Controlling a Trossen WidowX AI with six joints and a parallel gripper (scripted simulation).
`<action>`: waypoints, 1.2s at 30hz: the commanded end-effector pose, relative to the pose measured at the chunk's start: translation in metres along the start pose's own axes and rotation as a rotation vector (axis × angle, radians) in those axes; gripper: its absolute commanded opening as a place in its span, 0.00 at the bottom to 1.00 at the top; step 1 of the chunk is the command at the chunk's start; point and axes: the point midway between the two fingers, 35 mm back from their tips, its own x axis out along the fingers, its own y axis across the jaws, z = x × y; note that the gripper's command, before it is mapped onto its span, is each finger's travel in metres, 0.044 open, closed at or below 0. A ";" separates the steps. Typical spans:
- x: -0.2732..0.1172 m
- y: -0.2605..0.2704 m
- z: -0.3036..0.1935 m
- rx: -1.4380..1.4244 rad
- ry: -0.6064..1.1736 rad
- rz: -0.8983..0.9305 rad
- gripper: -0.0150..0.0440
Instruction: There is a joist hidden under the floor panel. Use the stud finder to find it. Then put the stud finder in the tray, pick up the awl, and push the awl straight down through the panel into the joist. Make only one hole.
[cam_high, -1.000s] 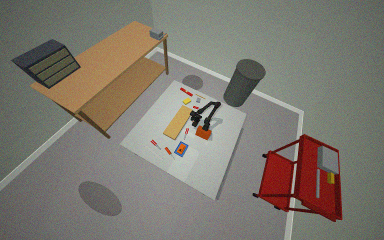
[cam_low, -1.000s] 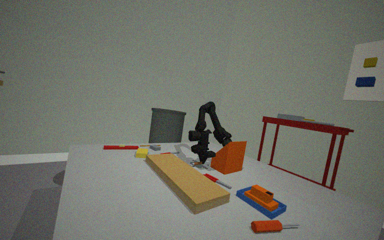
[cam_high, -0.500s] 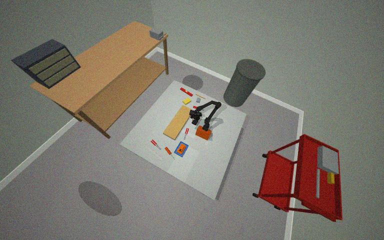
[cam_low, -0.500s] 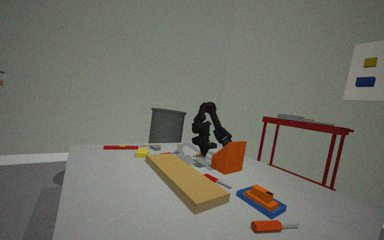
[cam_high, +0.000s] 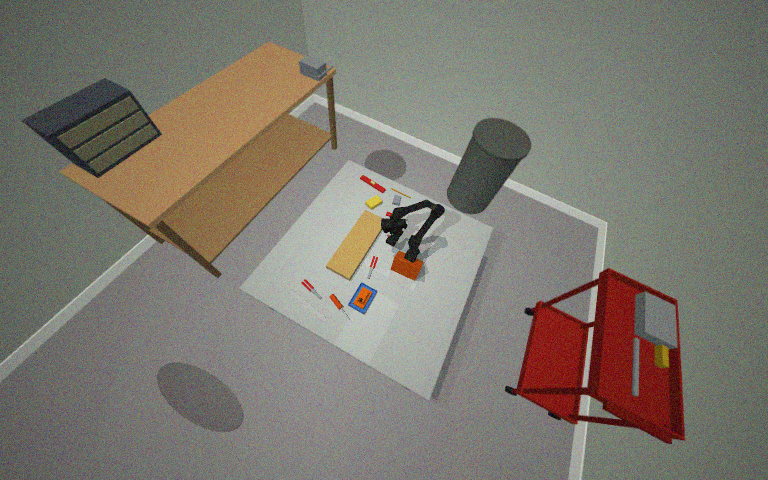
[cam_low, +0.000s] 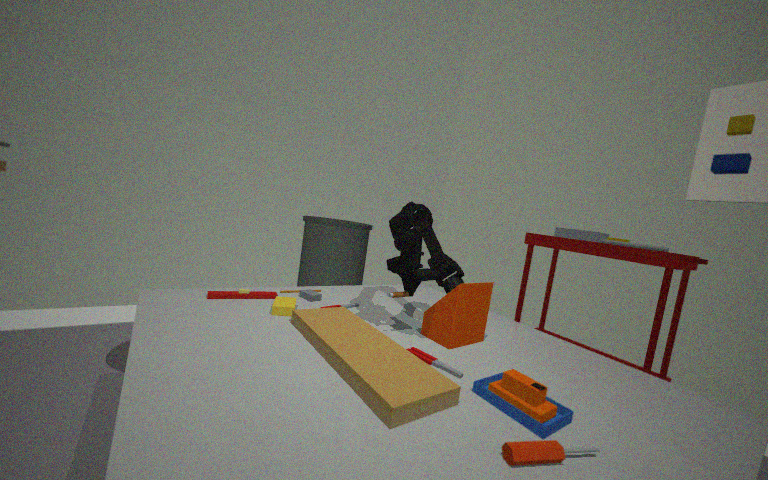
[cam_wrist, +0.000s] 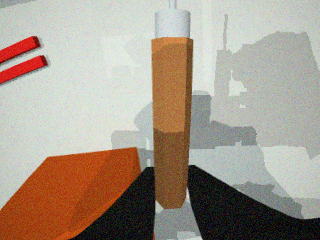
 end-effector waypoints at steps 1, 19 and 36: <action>-0.005 0.002 0.000 0.055 0.030 0.045 0.25; -0.053 0.030 0.028 0.686 0.511 0.566 0.25; -0.122 0.004 0.096 1.190 0.999 1.045 0.25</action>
